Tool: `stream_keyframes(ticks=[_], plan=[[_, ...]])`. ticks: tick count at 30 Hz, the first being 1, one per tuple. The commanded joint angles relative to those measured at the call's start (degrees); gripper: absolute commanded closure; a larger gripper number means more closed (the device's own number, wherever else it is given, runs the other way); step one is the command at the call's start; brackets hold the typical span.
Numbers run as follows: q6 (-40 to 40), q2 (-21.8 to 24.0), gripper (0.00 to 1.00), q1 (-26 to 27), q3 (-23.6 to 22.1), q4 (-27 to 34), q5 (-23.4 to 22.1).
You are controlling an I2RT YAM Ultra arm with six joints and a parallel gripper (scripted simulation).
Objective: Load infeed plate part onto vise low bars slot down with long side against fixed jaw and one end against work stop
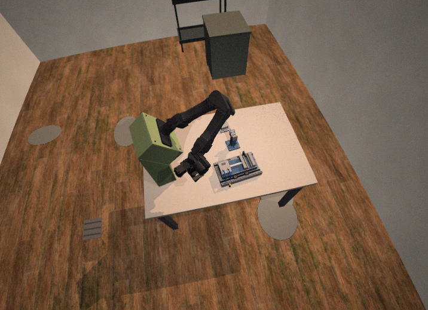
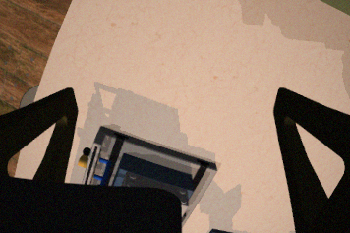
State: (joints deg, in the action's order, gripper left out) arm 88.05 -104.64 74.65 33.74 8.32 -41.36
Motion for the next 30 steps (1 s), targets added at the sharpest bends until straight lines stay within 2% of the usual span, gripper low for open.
stream_keyframes(ticks=[1,17,25,30], plan=[[0.02,0.22,0.0,0.78,0.12,0.15,0.58],[0.02,0.22,0.0,0.78,0.12,0.15,0.58],[-2.3,2.57,0.0,-2.12,1.77,-0.9,1.33],[-7.43,5.85,0.0,-6.84,3.15,-1.44,3.83]])
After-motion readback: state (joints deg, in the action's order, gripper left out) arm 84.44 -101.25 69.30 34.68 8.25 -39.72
